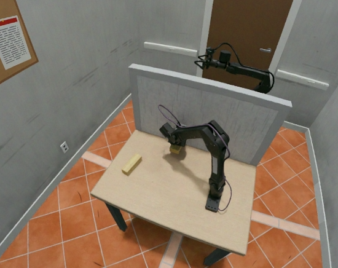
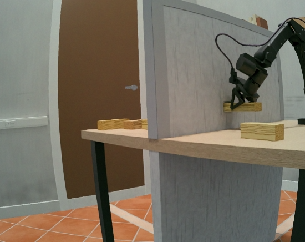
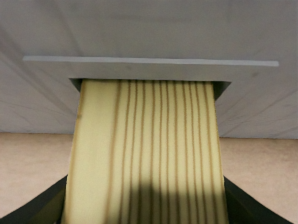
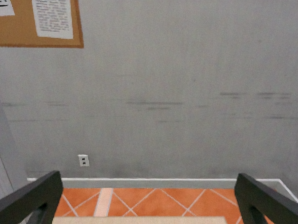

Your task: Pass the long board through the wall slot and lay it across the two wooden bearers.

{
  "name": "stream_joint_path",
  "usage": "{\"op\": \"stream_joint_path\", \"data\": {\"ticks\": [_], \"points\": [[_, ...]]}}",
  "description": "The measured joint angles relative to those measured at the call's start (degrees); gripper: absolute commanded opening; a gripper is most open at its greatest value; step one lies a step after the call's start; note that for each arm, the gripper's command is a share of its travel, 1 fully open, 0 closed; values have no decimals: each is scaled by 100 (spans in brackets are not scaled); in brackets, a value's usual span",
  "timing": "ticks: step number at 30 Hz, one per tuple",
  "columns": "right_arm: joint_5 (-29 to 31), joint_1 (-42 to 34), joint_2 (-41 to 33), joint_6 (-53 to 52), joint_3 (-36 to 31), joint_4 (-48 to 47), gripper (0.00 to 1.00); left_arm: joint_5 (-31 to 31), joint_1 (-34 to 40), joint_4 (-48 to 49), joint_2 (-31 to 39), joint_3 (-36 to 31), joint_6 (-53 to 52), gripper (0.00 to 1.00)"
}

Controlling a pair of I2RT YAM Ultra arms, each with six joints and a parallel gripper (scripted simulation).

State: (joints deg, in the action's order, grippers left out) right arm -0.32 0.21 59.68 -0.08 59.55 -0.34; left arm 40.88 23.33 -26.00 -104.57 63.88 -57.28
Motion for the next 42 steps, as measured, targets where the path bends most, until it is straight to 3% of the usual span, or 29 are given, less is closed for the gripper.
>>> {"op": "stream_joint_path", "data": {"ticks": [27, 28, 42], "points": [[0, 0, 0, 0, 0, 0, 100, 11, 0, 0, -26, 0, 7, 0], [0, 0, 0, 0, 0, 0, 100, 13, 0, 0, -26, 0, 7, 77], [0, 0, 0, 0, 0, 0, 100, 210, -4, 144, 66, 2, 17, 77]]}}
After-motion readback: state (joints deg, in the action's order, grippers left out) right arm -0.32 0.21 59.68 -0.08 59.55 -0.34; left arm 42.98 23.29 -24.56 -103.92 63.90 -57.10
